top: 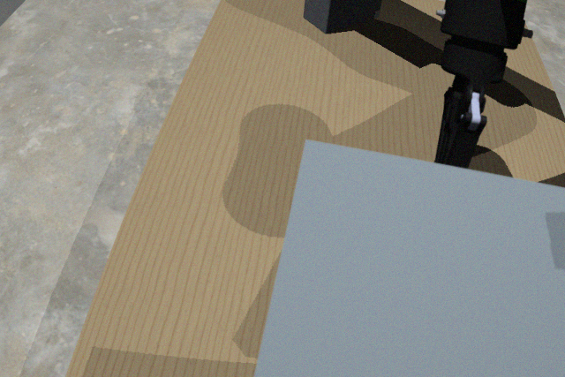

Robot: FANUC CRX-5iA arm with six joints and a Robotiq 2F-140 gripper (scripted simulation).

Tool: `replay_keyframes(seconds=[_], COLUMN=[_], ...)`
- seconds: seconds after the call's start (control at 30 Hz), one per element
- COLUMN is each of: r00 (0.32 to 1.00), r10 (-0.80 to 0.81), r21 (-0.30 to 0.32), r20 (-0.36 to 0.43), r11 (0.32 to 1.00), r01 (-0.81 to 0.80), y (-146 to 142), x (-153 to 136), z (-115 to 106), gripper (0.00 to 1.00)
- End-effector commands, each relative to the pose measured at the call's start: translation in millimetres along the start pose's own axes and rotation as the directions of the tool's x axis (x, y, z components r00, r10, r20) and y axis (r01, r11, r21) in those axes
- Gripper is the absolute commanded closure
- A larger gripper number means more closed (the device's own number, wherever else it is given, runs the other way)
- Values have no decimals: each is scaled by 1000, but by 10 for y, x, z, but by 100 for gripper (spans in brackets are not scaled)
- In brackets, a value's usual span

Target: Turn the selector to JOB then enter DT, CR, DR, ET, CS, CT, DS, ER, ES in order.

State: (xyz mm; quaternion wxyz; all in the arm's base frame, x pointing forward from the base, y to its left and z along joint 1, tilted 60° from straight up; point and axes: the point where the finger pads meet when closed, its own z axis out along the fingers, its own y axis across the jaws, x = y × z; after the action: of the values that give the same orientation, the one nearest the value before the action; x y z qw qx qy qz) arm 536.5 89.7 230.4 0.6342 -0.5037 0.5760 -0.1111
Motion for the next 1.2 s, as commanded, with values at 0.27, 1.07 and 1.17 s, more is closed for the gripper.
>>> replay_keyframes(seconds=[0.27,1.07,1.17], r00=[1000,1000,1000], r10=[0,0,0], r21=[0,0,0], r20=[0,0,0], r11=[1000,1000,1000], r01=[0,0,0], y=[-3,-3,-3], x=[2,2,2], z=[47,133,134], gripper=[100,100,100])
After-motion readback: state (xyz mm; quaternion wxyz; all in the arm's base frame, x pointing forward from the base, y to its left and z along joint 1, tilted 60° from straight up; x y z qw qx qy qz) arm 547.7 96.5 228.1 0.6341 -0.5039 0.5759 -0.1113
